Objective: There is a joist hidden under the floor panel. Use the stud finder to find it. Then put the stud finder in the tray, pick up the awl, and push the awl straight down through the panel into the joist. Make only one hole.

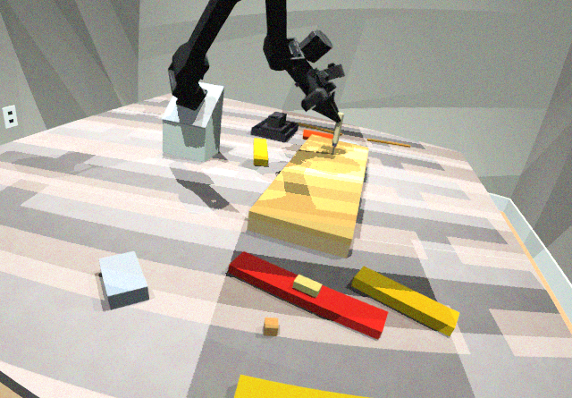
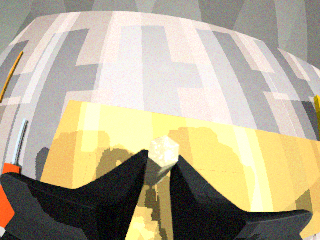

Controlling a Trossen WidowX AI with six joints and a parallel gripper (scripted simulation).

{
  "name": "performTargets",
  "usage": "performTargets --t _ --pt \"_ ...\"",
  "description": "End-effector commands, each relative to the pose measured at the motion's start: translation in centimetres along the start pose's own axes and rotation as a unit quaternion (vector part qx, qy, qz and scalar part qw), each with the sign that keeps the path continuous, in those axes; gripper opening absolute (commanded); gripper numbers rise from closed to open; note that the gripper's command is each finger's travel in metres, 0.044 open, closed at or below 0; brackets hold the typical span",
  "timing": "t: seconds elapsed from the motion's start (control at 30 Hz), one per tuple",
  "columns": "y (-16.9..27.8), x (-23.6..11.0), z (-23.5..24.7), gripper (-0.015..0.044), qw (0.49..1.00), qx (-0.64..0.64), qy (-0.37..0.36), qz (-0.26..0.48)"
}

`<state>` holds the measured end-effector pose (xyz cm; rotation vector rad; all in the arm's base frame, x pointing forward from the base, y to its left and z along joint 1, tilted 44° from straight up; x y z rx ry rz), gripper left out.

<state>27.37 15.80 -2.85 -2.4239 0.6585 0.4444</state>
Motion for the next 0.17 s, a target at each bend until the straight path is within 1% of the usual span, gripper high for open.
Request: performTargets --t 0.0,0.13 --pt "0.25 0.01 -0.02 0.0000 1.000 -0.005 0.000 0.003" --pt "0.25 0.01 -0.02 0.0000 1.000 -0.005 0.000 0.003"
Point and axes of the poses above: the point midway between the two fingers, 35 mm back from their tips, its own x axis out along the fingers, its own z axis across the jaws, y = z × x, the point moved 7 cm from there along -x, back along the fingers, and after that the axes turned 10 degrees about -x, right-handed, at the moved point
